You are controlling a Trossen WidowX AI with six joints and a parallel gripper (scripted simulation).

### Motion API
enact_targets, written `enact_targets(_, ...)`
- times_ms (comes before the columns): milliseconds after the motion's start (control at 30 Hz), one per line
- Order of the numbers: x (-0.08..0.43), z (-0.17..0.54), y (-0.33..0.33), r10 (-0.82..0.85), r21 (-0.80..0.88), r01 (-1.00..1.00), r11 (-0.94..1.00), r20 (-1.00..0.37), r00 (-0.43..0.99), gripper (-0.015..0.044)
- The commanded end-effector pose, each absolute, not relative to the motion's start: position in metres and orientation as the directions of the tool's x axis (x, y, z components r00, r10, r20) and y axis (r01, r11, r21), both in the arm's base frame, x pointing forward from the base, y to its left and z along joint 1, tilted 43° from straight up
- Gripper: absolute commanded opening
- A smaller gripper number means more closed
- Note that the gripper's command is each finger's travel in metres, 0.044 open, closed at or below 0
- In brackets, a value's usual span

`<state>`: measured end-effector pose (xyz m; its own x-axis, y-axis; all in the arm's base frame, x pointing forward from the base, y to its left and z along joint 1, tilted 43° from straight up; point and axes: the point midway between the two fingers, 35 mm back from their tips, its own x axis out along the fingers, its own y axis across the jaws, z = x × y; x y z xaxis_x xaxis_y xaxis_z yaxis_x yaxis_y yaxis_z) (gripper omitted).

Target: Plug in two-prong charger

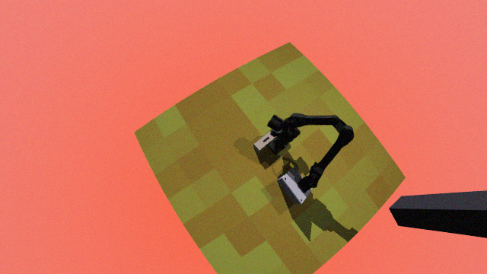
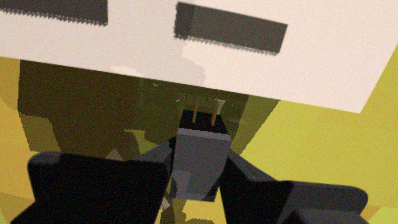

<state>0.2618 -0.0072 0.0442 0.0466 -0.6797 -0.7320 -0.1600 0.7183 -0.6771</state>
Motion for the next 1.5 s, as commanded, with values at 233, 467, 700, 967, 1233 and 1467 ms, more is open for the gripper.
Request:
enact_targets(233,0.2644,0.0454,-0.0066,-0.68,-0.678,-0.162,0.717,-0.731,0.051,0.0)
enact_targets(467,0.2651,0.0456,-0.0065,-0.68,-0.678,-0.162,0.717,-0.731,0.051,0.0)
enact_targets(700,0.2659,0.0456,-0.0064,-0.68,-0.678,-0.162,0.717,-0.731,0.051,0.0)
enact_targets(967,0.2669,0.0457,-0.0062,-0.68,-0.678,-0.162,0.717,-0.731,0.052,0.0)
enact_targets(1233,0.2679,0.0457,-0.006,-0.68,-0.678,-0.162,0.717,-0.731,0.052,0.0)
enact_targets(1467,0.2687,0.0457,-0.0059,-0.68,-0.678,-0.162,0.717,-0.731,0.052,0.0)
